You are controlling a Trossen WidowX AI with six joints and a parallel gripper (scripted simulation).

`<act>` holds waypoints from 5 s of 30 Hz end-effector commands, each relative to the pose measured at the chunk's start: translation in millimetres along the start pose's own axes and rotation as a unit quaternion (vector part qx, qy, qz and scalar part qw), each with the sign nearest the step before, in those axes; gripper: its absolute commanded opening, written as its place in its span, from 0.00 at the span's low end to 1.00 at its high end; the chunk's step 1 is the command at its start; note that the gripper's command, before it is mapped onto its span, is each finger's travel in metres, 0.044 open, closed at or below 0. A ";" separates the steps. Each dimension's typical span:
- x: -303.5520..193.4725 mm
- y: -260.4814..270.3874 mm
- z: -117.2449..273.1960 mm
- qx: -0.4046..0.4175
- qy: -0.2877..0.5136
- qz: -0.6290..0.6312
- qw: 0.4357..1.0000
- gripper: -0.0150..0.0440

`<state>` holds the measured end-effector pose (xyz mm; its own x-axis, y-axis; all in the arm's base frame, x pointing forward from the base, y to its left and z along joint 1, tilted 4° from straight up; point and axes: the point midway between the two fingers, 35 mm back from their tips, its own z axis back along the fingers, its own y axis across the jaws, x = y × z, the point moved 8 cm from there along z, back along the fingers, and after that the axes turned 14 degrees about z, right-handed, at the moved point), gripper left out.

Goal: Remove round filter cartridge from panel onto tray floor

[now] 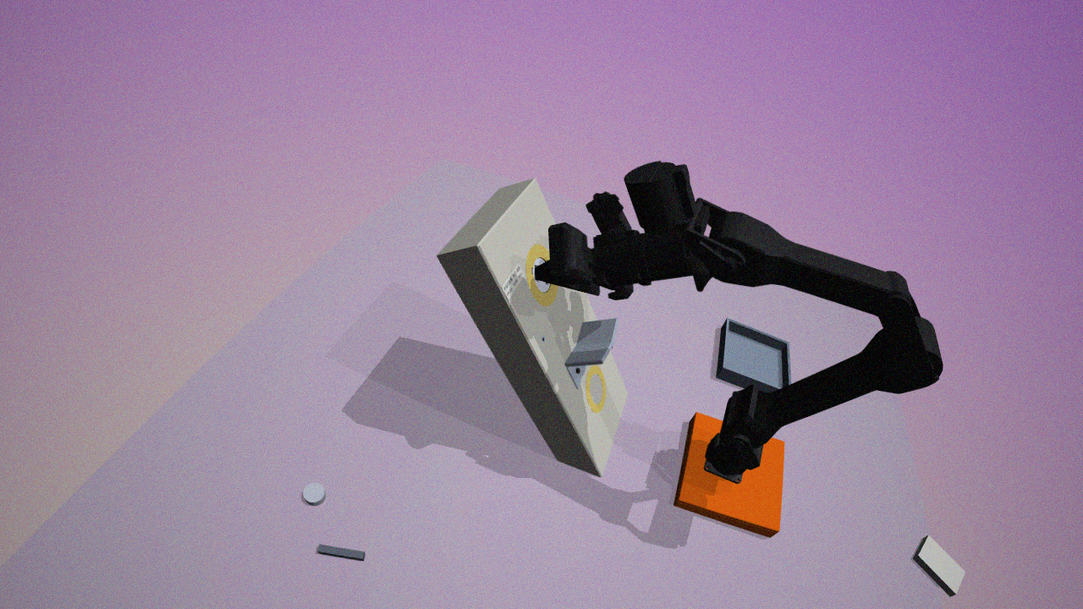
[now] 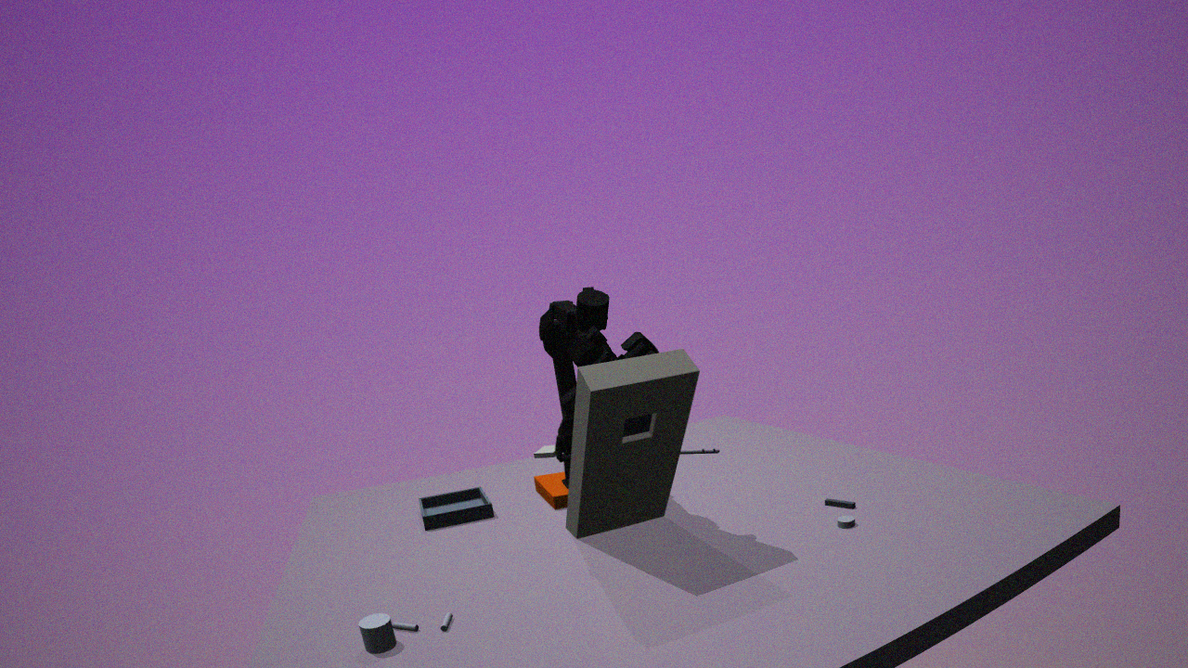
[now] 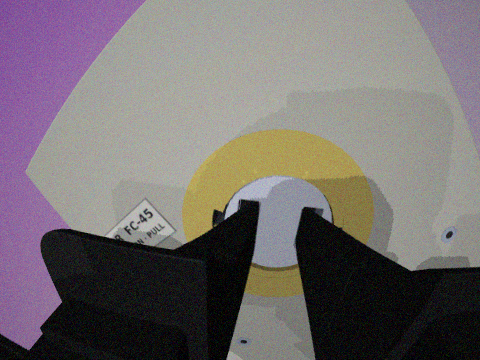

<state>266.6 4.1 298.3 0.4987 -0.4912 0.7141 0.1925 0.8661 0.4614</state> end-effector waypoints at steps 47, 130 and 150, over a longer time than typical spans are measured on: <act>2.9 0.5 45.8 0.000 0.001 -0.002 1.000 0.25; -2.2 0.4 82.0 -0.036 0.144 0.252 0.956 0.77; -30.5 -14.1 60.9 -0.028 0.215 0.361 0.907 0.77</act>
<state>194.3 0.9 308.9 0.7907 0.2662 0.5514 -0.2709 0.9597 -0.0748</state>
